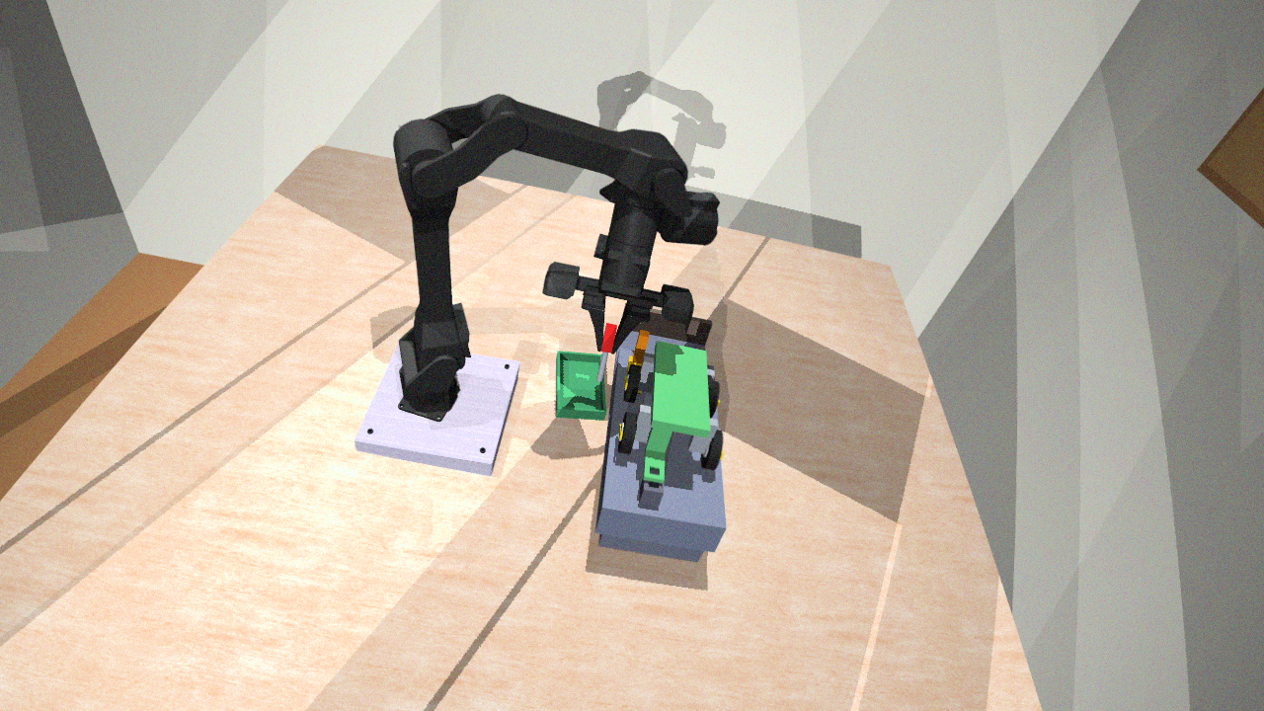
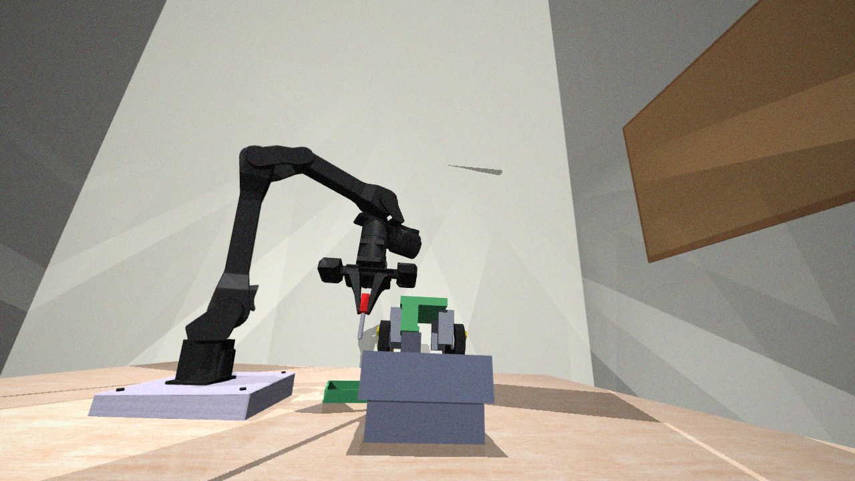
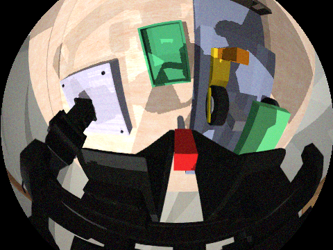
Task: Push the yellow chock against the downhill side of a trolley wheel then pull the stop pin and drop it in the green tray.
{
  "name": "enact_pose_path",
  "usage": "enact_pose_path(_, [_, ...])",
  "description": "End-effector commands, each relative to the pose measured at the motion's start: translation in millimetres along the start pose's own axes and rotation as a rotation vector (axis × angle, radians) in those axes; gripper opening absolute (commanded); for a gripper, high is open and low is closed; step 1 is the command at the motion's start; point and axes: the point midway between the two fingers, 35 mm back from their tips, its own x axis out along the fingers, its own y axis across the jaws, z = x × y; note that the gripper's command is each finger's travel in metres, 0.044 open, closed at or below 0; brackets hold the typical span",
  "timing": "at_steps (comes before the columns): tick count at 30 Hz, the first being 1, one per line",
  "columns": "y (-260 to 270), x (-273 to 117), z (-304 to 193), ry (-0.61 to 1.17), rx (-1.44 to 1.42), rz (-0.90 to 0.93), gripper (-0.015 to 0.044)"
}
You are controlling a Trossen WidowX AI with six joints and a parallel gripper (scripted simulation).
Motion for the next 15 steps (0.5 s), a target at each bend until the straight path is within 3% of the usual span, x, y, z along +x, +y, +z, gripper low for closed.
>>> enact_pose_path(1, [1.0, -3.2, 18.3, -0.007, 0.005, -0.003, 0.0000])
enact_pose_path(15, [4.3, -8.4, 57.3, -0.011, 0.004, -0.003, 0.0000])
